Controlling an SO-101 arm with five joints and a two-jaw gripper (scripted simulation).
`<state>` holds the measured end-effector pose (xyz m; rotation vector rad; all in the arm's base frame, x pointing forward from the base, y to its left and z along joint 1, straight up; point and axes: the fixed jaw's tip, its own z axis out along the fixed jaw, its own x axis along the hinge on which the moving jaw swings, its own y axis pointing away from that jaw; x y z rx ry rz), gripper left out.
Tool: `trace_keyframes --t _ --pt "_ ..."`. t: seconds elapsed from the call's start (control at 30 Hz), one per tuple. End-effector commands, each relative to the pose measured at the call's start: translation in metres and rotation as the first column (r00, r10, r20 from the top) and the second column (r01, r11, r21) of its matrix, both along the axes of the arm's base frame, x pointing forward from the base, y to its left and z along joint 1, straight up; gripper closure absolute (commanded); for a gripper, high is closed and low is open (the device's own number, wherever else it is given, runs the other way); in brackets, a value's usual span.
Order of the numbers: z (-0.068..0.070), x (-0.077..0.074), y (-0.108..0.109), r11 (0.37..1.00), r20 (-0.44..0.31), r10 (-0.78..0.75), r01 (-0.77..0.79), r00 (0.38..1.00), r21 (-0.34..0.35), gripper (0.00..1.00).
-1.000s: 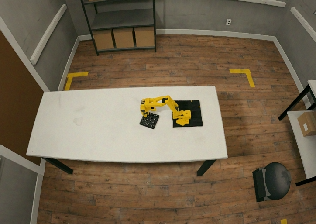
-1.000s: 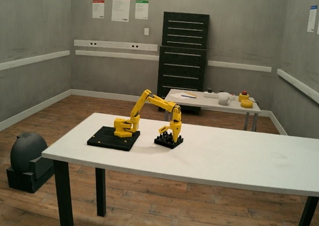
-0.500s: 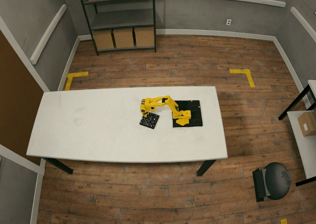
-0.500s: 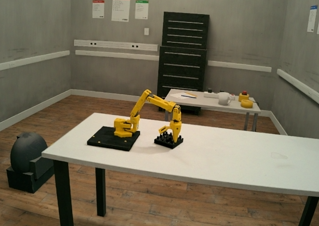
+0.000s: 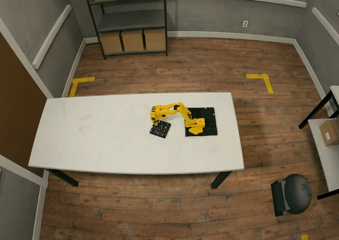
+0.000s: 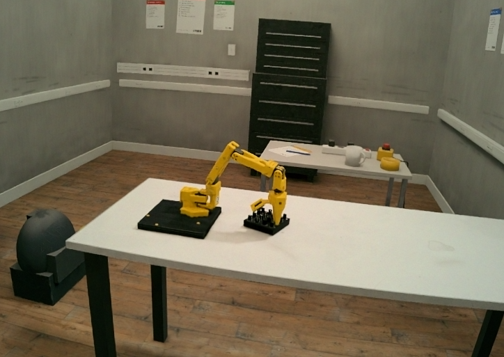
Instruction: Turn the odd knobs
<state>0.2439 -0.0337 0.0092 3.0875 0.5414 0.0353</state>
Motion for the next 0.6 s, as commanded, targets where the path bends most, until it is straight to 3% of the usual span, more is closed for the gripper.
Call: trace_keyframes --t 0.0,0.57 --pt "-0.0026 -0.0037 0.0013 1.000 -0.020 0.002 -0.002 1.000 0.002 0.91" --pt "-0.0026 -0.0037 0.0013 1.000 -0.020 0.002 -0.002 1.000 0.002 0.97"
